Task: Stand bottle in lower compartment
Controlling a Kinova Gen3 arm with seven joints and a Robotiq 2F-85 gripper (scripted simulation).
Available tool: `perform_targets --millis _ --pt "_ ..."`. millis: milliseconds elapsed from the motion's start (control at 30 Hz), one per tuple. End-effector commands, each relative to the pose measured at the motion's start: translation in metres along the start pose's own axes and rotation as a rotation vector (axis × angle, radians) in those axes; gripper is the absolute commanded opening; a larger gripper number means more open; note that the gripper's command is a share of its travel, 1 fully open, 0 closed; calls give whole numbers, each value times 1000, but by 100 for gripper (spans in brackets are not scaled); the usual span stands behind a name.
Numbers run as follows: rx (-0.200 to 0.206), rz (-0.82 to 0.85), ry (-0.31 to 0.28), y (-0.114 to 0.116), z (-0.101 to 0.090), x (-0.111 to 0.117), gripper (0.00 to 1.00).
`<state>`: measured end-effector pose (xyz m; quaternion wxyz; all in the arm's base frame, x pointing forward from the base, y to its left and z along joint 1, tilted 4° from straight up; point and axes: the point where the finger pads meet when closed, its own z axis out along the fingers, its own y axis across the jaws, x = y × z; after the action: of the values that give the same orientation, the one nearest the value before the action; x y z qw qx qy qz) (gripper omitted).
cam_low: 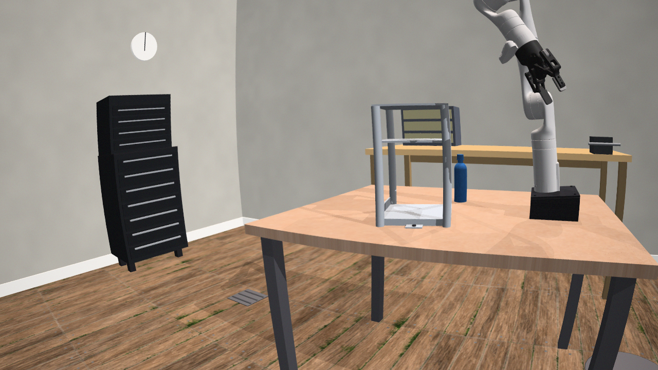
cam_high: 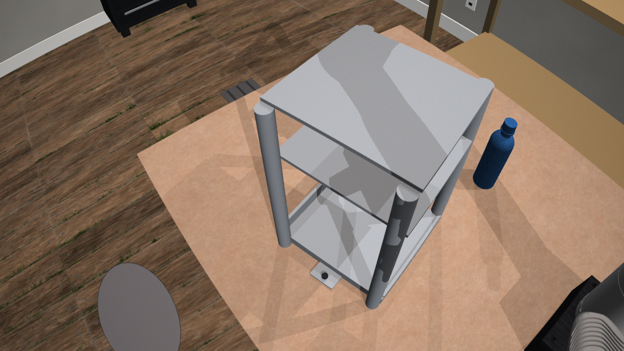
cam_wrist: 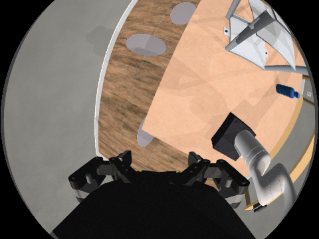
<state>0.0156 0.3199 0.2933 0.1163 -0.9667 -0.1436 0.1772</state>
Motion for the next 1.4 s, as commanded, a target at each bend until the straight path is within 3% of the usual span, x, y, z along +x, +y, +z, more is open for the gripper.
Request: perform_targets --millis 0,567,767,967,1200,1367 --pt "1 -1 1 0 0 0 100" --pt "0 0 0 0 -1 -1 100" --pt "-5 1 5 -6 -29 -13 100" --pt "-3 8 6 -6 -33 -14 100" --pt "-4 66 22 13 -38 -9 100" --pt "8 215 68 59 -56 -2 100"
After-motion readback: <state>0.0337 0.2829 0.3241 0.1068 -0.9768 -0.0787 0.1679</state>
